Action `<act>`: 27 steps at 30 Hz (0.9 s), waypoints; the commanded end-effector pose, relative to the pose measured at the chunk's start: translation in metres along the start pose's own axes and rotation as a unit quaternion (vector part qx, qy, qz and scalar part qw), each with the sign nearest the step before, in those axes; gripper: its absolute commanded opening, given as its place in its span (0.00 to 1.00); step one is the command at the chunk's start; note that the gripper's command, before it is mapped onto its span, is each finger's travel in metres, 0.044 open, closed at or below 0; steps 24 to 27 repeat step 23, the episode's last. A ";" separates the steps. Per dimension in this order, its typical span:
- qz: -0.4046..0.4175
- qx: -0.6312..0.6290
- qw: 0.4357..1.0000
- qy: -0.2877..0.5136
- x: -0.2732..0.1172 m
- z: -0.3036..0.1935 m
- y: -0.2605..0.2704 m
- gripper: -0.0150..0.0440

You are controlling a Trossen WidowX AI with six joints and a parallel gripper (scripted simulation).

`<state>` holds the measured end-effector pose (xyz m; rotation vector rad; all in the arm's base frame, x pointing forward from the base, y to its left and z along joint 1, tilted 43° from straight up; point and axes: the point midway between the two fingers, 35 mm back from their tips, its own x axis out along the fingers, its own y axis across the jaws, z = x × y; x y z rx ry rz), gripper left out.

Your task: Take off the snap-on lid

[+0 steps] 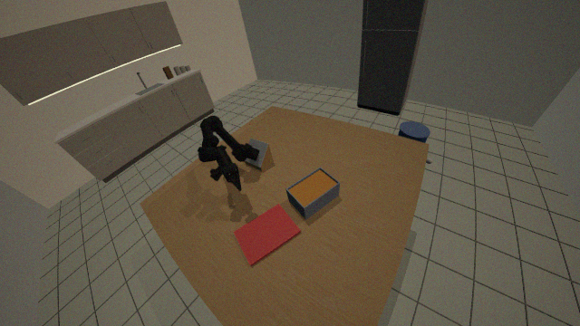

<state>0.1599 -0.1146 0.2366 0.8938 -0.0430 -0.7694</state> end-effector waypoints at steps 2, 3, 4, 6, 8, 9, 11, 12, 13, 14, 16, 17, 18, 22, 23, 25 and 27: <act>-0.001 0.001 1.000 -0.001 0.001 0.000 -0.001 1.00; -0.001 0.001 1.000 -0.001 0.001 0.000 -0.001 1.00; -0.001 0.001 1.000 -0.001 0.001 0.000 -0.001 1.00; -0.001 0.001 1.000 -0.001 0.001 0.000 -0.001 1.00; -0.001 0.001 1.000 -0.001 0.001 0.000 -0.001 1.00; -0.001 0.001 1.000 -0.001 0.001 0.000 -0.001 1.00; -0.001 0.001 1.000 -0.001 0.001 0.000 -0.001 1.00; -0.001 0.001 1.000 -0.001 0.001 0.000 -0.001 1.00; -0.001 0.001 1.000 -0.001 0.001 0.000 -0.001 1.00; -0.001 0.001 1.000 -0.001 0.001 0.000 -0.001 1.00; -0.001 0.001 1.000 -0.001 0.001 0.000 -0.001 1.00; -0.001 0.001 1.000 -0.001 0.001 0.000 -0.001 1.00; -0.001 0.001 1.000 -0.001 0.001 0.000 -0.001 1.00; -0.001 0.001 1.000 -0.001 0.001 0.000 -0.001 1.00; -0.001 0.001 1.000 -0.001 0.001 0.000 -0.001 0.96; -0.001 0.001 1.000 -0.001 0.001 0.000 -0.001 0.96; -0.001 0.001 1.000 -0.001 0.001 0.000 -0.001 0.96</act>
